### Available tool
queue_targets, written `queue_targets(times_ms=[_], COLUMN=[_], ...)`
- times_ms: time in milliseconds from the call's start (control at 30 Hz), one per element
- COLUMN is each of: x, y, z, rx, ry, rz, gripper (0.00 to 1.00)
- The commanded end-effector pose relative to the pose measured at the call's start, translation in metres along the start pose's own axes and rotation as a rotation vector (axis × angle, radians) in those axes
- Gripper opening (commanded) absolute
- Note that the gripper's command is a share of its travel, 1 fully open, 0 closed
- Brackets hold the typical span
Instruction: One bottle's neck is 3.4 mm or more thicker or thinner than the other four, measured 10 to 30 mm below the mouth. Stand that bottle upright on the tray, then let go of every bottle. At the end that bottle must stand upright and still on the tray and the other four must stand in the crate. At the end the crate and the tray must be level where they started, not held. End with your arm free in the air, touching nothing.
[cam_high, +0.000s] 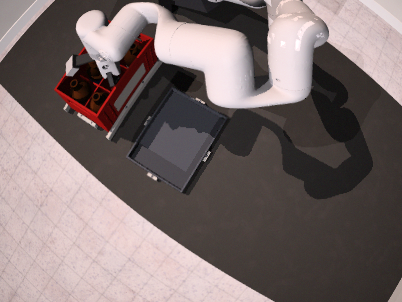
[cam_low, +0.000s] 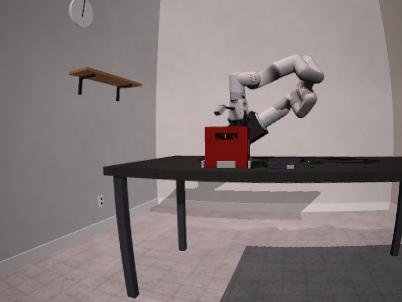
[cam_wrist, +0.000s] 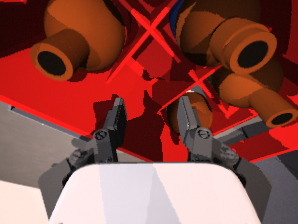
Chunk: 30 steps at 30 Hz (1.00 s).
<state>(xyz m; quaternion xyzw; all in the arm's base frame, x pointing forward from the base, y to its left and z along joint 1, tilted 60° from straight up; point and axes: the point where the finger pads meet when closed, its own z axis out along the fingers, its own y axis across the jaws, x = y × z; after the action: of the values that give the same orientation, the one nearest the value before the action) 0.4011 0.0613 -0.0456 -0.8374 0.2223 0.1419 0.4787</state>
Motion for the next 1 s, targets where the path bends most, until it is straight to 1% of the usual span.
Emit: queue_targets(times_ms=[0, 667, 967], x=[0.001, 0.001, 0.001], y=[0.000, 0.000, 0.000], z=[-0.001, -0.002, -0.013], rx=[0.000, 0.000, 0.000], ry=[0.003, 0.003, 0.003], rz=[-0.001, -0.001, -0.001], gripper=[0.65, 0.65, 0.65])
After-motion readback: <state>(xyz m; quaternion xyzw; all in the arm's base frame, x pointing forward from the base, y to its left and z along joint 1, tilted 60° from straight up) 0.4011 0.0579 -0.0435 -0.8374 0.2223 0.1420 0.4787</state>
